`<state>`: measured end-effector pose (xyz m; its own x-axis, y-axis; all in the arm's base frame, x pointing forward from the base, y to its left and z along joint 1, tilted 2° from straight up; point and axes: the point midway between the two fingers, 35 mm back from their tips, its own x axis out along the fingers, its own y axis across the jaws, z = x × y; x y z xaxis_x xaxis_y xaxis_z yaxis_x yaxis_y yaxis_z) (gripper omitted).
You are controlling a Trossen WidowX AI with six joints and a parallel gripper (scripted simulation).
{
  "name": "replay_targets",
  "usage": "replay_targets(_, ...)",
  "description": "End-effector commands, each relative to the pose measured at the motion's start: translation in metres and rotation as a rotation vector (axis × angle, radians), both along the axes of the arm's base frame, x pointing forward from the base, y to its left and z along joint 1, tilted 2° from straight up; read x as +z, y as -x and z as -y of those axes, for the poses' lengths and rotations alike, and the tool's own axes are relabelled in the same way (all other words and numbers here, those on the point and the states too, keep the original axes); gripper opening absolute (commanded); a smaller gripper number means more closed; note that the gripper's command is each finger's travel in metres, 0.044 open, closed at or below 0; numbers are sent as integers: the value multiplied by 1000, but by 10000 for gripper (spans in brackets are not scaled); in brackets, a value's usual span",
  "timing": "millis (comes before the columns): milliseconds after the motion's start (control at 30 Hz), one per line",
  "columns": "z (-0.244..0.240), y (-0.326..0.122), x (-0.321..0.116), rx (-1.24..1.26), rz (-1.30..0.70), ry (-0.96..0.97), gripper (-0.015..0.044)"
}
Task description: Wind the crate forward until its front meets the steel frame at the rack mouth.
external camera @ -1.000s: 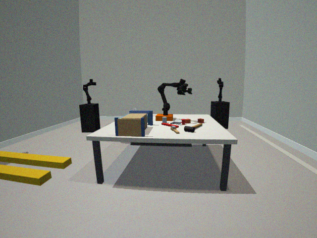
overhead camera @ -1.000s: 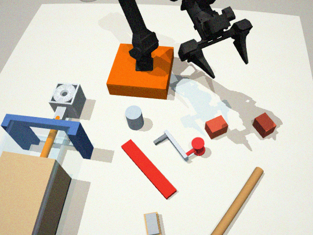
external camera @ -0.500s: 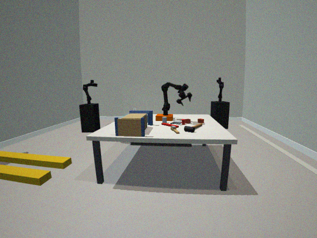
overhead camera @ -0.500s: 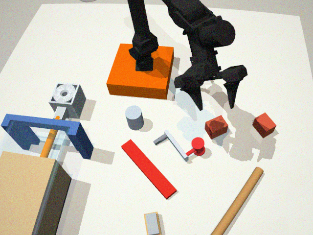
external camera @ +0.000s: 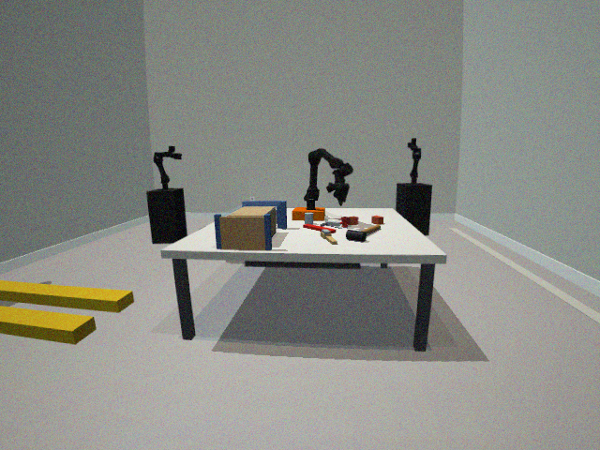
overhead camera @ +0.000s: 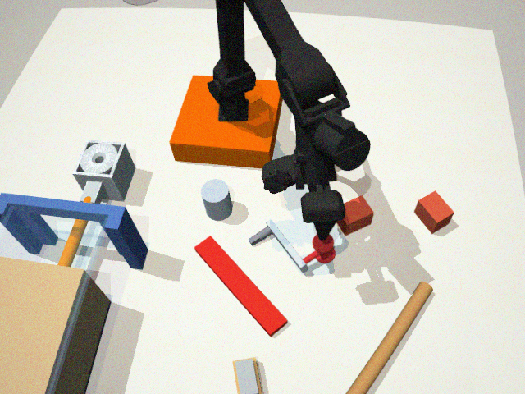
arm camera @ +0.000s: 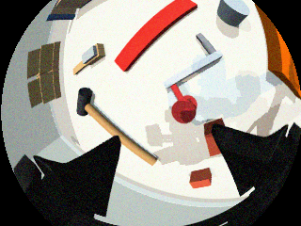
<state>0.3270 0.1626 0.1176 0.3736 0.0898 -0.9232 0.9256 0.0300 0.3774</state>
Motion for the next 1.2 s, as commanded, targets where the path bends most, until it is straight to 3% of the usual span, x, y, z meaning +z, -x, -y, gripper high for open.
replay_targets(0, 38, 3, -62, -843, -346, -143, 440)
replay_targets(133, 46, 7, -74, -1033, -406, -150, 440)
replay_targets(667, 46, 7, -75, -1033, -406, -150, 440)
replay_targets(967, 52, 7, -116, -1034, -406, -149, 440)
replay_targets(1167, 52, 7, -121, -1034, -406, -149, 440)
